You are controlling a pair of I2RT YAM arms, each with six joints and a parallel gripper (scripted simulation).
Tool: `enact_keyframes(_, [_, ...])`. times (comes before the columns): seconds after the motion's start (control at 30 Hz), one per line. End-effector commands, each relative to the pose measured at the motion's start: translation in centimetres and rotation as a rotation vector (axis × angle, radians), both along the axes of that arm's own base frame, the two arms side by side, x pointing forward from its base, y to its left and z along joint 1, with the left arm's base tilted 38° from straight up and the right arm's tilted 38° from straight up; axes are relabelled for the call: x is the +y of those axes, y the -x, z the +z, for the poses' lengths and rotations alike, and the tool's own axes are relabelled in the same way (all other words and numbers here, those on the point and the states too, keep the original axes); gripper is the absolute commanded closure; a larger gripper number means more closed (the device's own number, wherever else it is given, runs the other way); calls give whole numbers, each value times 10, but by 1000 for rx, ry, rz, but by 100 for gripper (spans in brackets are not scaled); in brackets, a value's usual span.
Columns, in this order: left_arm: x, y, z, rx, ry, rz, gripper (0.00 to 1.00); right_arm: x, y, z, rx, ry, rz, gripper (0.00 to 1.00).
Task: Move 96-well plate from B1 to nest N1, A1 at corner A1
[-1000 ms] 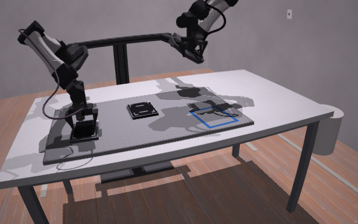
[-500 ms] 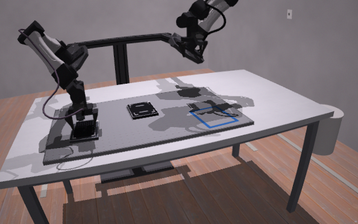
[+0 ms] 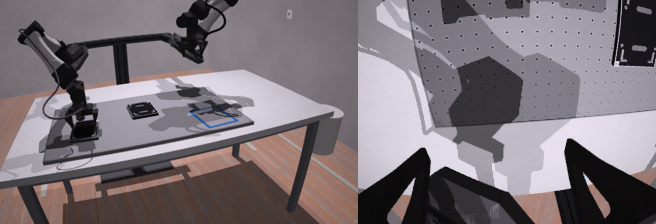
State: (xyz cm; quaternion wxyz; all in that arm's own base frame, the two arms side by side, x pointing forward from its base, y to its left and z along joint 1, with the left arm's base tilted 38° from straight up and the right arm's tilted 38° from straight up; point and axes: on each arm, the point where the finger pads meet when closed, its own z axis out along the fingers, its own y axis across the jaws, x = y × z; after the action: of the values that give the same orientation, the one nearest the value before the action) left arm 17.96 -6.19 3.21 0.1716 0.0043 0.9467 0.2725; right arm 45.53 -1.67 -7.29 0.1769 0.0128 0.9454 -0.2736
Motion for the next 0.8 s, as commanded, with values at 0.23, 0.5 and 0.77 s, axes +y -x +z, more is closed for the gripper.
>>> enact_keyframes(0.23, [0,0,1,-1,-5,-4,0,2,-4,4,-9,-2,8,0])
enact_keyframes(0.5, [0,0,1,-1,-5,-4,0,2,-4,4,-9,-2,8,0])
enact_keyframes(0.77, [0,0,1,-1,-5,-4,0,2,-4,4,-9,-2,8,0])
